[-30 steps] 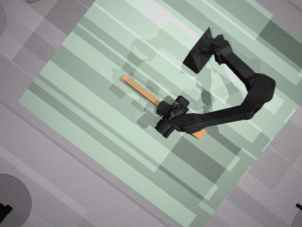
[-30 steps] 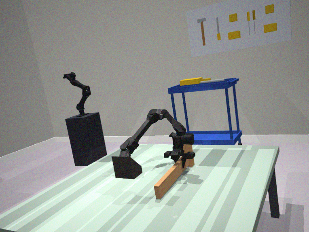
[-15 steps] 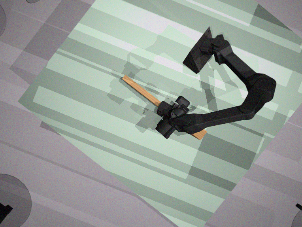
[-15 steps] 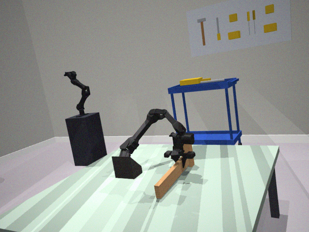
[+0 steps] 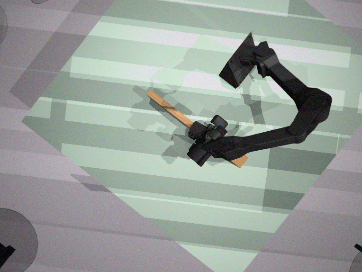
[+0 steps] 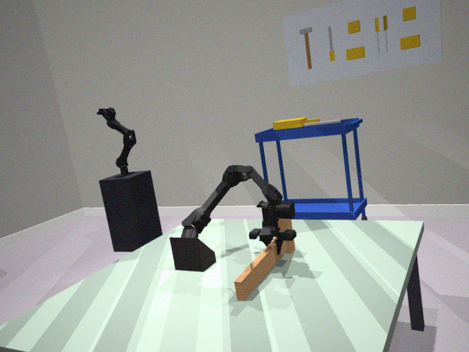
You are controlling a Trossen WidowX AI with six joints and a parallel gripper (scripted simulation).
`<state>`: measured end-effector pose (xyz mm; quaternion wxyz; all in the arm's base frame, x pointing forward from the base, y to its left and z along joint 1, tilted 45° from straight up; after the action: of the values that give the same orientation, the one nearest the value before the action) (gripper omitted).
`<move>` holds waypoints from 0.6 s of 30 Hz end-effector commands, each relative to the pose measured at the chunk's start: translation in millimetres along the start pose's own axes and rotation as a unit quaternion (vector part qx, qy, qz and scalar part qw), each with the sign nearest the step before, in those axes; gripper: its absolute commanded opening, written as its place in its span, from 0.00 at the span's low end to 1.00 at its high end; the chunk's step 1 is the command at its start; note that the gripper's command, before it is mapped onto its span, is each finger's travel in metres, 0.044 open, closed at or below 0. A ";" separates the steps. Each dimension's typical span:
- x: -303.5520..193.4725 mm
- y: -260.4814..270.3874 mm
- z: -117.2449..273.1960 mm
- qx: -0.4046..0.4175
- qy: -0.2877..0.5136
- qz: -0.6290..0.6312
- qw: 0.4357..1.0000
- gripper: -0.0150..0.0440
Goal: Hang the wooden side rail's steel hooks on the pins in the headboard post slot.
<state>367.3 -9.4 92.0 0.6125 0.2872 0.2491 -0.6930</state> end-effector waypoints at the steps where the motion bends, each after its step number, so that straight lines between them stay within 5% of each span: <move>1: -2.2 0.2 3.6 0.006 0.000 0.002 1.000 0.25; 18: -4.0 1.1 4.3 0.006 0.000 0.002 1.000 0.25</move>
<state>367.3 -8.2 93.0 0.6127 0.2872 0.2490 -0.6929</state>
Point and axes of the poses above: the point midway between the two fingers, 35 mm back from their tips, its own z axis back along the fingers, its own y axis across the jaws, x = y × z, the point moved 7 cm from there along z, back along the fingers, and after that the axes turned 1 degree about -z, right-handed, at the moved point
